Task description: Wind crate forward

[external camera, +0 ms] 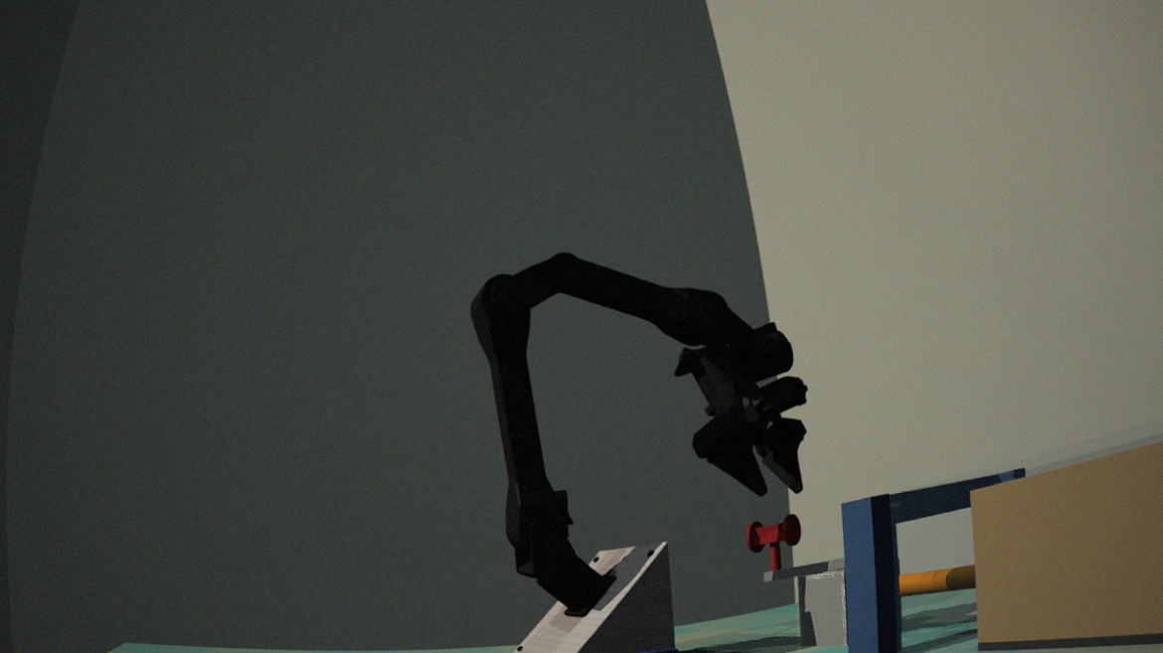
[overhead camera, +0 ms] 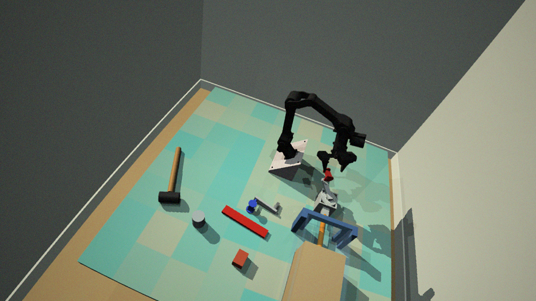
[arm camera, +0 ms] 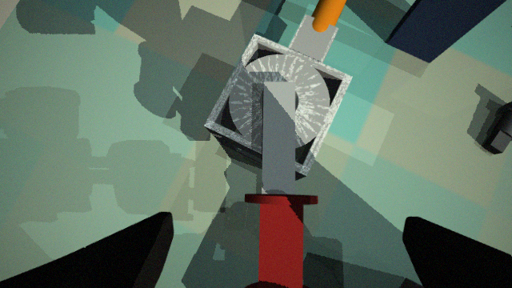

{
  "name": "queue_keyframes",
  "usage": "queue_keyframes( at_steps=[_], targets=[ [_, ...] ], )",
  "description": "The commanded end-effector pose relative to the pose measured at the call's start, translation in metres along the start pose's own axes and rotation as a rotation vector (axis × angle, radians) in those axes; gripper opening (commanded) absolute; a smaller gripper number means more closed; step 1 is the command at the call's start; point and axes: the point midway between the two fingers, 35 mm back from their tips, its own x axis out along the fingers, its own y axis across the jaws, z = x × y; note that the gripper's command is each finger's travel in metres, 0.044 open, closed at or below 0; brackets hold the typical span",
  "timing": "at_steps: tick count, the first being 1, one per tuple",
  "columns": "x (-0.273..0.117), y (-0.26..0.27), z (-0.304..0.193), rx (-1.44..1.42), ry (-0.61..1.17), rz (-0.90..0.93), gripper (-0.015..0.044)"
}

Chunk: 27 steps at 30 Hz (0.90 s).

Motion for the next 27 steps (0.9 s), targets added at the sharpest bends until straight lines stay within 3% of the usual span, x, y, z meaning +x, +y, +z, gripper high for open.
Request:
queue_keyframes(
  at_steps=[1,27],
  targets=[
    [0.006,0.000,-0.002,0.004,-0.004,-0.002,0.0440],
    [0.045,0.001,-0.020,0.003,-0.004,-0.005,0.0440]
  ],
)
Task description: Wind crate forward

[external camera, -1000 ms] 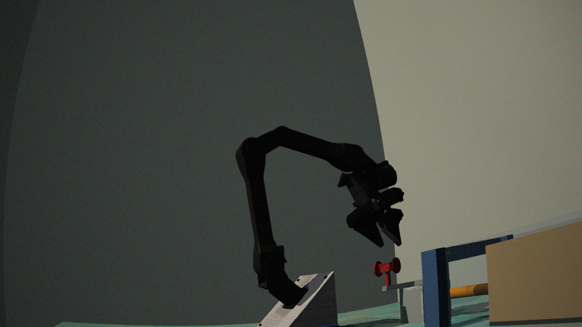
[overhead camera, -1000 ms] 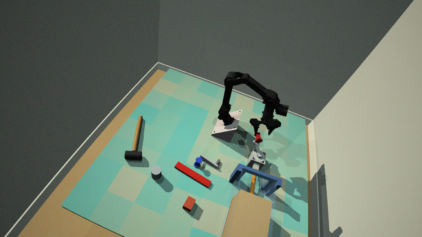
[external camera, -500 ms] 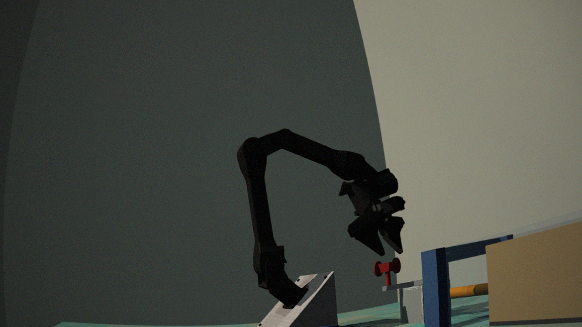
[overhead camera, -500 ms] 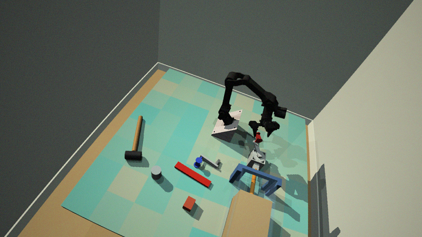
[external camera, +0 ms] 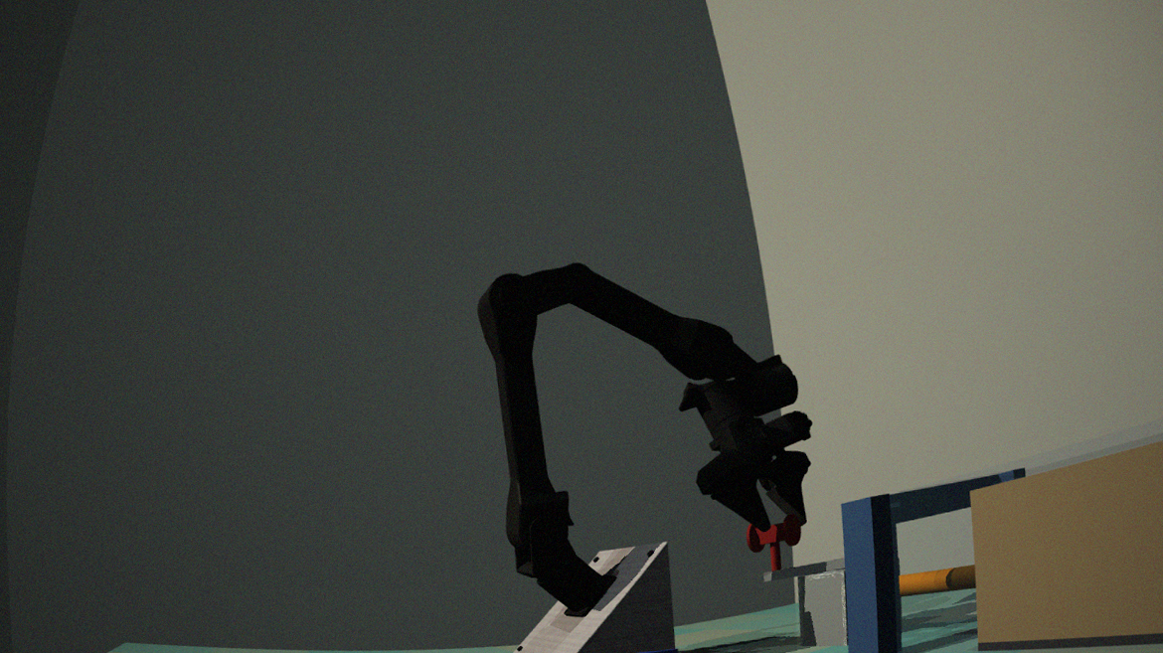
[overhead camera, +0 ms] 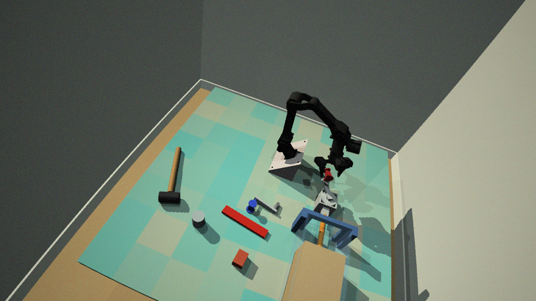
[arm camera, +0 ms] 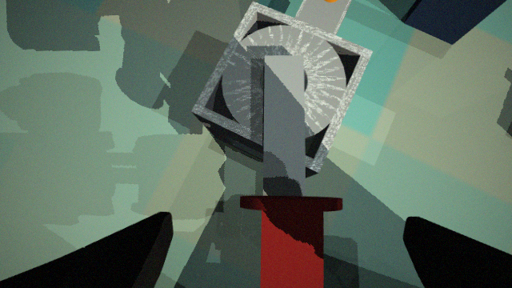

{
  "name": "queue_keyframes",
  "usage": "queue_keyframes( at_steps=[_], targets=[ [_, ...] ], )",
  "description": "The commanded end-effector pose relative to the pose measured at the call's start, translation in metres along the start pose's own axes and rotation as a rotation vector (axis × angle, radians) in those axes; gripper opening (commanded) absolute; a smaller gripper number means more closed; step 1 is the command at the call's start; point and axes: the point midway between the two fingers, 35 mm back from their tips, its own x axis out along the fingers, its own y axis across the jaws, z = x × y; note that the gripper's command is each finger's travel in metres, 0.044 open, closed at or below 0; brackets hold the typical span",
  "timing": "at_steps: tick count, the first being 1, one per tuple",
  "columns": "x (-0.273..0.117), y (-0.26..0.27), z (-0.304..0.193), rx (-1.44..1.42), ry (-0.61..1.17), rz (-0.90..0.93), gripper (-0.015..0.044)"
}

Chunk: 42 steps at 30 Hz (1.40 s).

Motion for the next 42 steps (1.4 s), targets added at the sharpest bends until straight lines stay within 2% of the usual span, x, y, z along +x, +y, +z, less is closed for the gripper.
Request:
queue_keyframes(
  at_steps=[1,12,28,31,42],
  targets=[
    [0.007,-0.001,-0.003,-0.003,-0.002,-0.003,0.0440],
    [0.020,-0.002,-0.010,-0.003,-0.002,-0.005,0.0440],
    [0.017,-0.002,-0.009,0.001,0.001,-0.003,0.0020],
    [0.017,-0.002,-0.009,0.001,0.001,-0.003,0.0000],
    [0.021,-0.002,-0.011,-0.003,-0.002,-0.005,0.0000]
  ],
)
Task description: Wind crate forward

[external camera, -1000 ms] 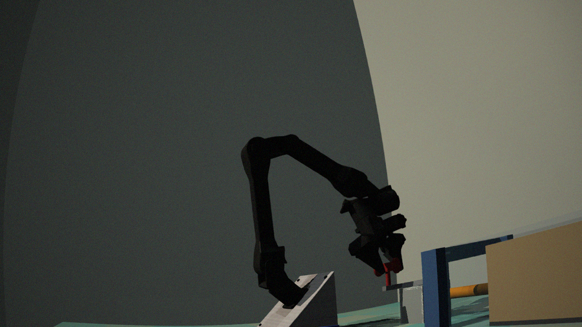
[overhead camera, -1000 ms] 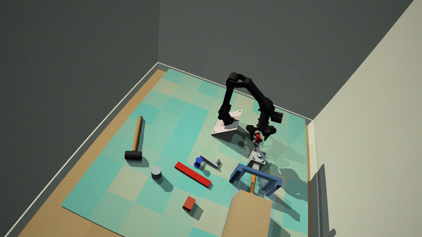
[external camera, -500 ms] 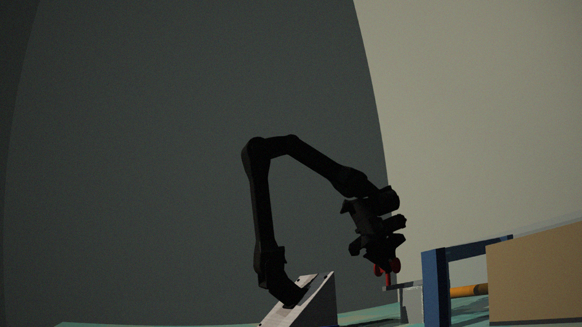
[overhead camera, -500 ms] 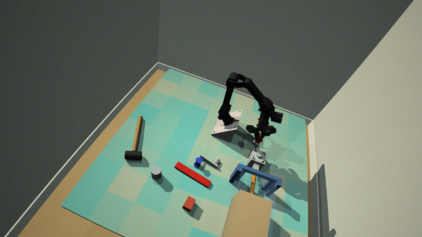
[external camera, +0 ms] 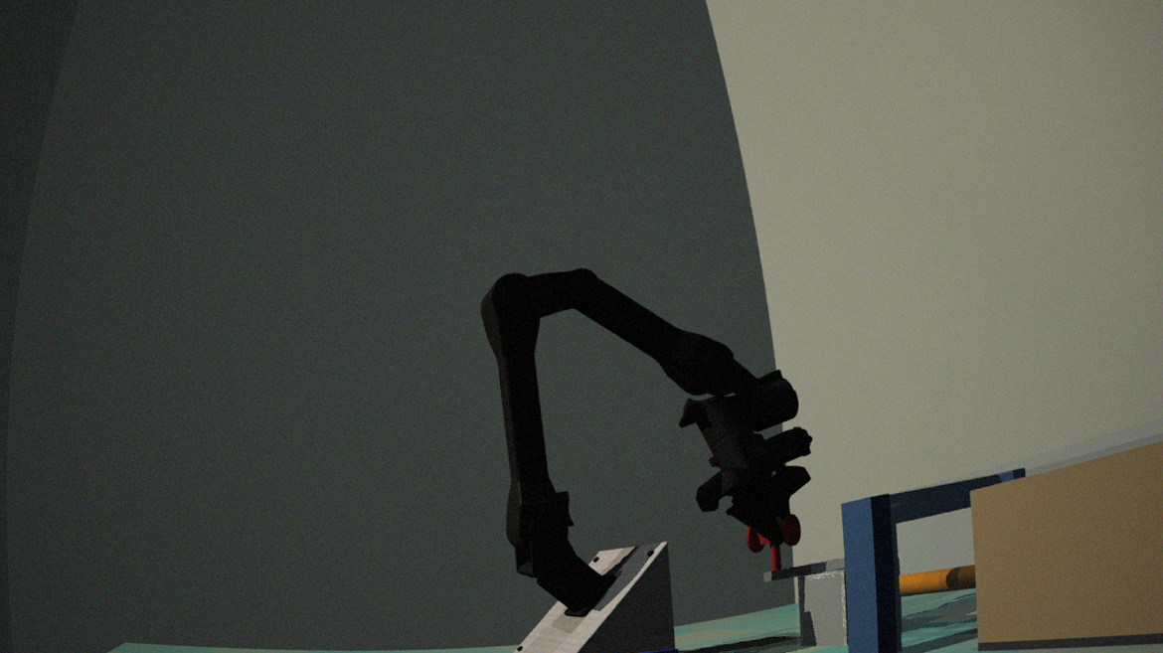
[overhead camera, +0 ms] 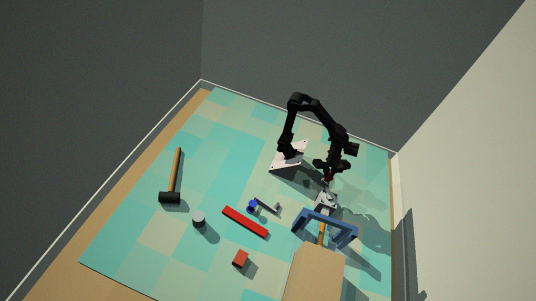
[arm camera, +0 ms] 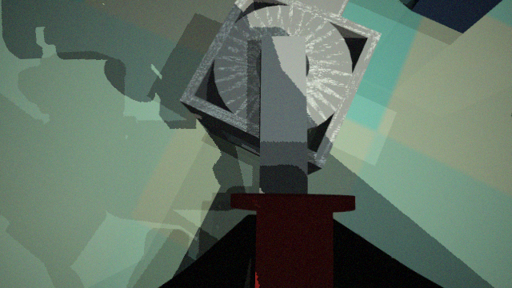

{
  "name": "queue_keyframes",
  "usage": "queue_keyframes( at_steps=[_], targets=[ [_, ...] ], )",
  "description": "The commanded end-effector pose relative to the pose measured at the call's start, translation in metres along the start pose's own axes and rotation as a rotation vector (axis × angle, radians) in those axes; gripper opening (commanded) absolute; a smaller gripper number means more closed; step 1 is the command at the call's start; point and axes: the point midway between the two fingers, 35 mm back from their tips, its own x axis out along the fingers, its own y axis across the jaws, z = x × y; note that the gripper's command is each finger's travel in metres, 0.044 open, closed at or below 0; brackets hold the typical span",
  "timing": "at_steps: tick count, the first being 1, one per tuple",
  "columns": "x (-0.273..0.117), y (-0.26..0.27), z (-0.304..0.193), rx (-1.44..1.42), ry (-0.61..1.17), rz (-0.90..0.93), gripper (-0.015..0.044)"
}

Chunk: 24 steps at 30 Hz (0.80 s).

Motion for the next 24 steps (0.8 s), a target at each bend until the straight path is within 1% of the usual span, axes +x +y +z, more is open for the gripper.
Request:
queue_keyframes(
  at_steps=[1,24],
  targets=[
    [0.003,0.000,-0.001,-0.003,-0.003,-0.001,0.0000],
    [0.003,-0.018,0.001,-0.003,-0.002,-0.003,0.0000]
  ],
)
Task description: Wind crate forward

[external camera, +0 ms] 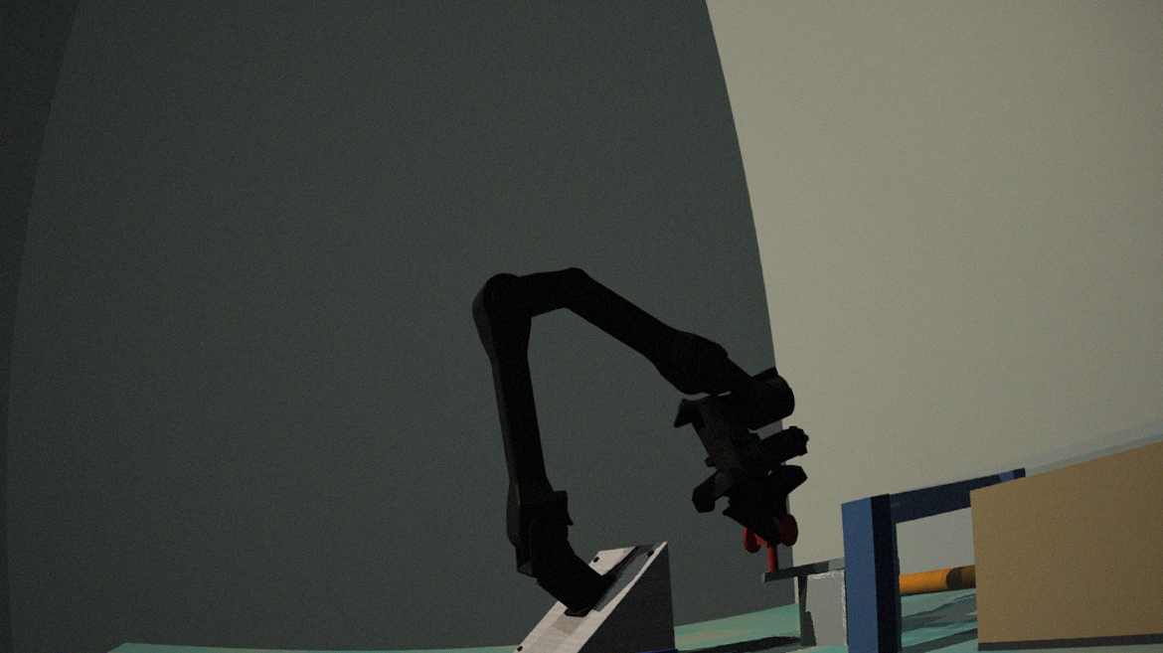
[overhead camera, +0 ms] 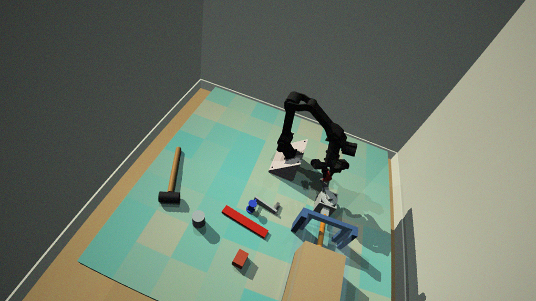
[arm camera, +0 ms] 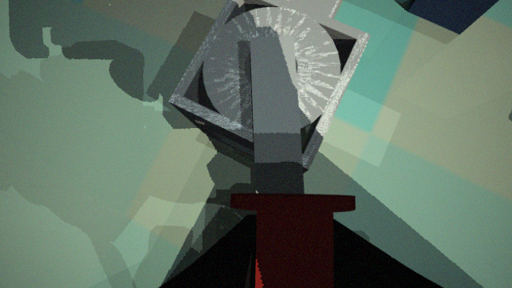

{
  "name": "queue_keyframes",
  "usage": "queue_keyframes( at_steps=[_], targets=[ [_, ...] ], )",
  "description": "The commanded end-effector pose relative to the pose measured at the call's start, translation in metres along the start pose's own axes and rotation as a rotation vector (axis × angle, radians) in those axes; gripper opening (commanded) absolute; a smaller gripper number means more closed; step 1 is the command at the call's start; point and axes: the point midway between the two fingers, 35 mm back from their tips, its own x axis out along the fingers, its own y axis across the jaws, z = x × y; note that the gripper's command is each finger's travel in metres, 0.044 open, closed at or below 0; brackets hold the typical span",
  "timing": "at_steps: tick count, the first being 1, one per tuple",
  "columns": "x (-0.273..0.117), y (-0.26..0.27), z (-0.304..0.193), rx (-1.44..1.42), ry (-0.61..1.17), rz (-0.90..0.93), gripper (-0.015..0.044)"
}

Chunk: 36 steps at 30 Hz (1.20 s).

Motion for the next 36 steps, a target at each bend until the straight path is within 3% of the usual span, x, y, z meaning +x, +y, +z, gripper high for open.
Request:
queue_keyframes(
  at_steps=[1,36],
  targets=[
    [0.003,-0.010,0.001,-0.001,0.000,-0.019,0.0000],
    [0.010,-0.050,0.017,-0.001,-0.001,-0.023,0.0000]
  ],
)
